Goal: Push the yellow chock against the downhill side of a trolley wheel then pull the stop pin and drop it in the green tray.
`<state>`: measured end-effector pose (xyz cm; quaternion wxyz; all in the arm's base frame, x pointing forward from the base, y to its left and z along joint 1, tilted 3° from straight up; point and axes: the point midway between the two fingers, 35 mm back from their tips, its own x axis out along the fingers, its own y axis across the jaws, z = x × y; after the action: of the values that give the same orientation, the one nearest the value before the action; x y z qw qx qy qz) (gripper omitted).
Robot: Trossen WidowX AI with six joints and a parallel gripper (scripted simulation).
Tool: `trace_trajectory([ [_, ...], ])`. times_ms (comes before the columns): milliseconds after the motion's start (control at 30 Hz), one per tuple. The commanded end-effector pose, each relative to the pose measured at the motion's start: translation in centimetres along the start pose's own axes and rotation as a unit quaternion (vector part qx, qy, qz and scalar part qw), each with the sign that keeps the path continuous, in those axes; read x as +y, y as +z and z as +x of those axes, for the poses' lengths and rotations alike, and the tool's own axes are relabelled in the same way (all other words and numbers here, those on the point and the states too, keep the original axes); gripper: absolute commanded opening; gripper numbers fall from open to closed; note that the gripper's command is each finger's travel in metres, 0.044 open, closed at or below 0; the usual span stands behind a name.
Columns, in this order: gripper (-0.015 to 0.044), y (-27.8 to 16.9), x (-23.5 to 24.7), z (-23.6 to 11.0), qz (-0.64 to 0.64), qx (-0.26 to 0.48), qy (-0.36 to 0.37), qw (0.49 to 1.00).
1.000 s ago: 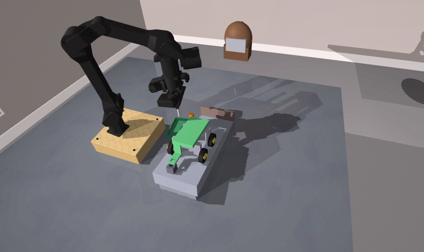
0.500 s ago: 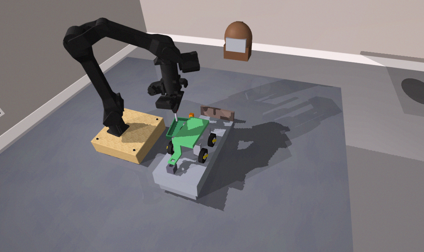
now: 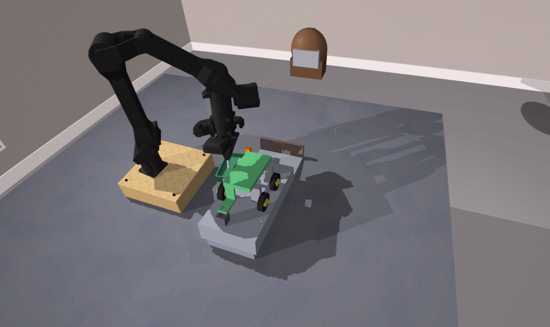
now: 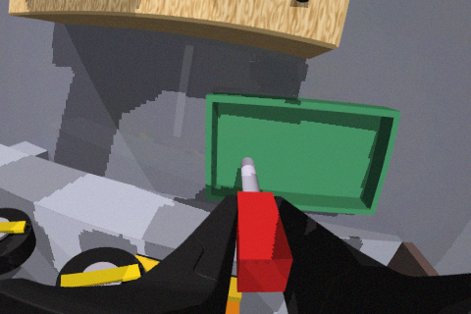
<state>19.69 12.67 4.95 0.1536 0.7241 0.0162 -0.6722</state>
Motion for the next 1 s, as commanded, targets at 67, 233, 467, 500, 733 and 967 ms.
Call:
trace_trajectory([
  [67, 0.0000, 0.3, 0.7, 1.8, -0.002, -0.003, 0.004, 1.000],
  [233, 0.0053, 0.3, 0.7, 1.8, -0.002, -0.003, 0.004, 1.000],
  [467, 0.0190, 0.2, 0.2, 1.8, -0.002, -0.003, 0.004, 1.000],
  [500, 0.0190, 0.2, 0.2, 1.8, -0.002, -0.003, 0.004, 1.000],
  [733, 0.0190, 0.3, -0.2, 1.9, -0.002, -0.003, 0.004, 1.000],
  [967, 0.0190, 0.3, -0.6, 2.0, -0.002, -0.003, 0.004, 1.000],
])
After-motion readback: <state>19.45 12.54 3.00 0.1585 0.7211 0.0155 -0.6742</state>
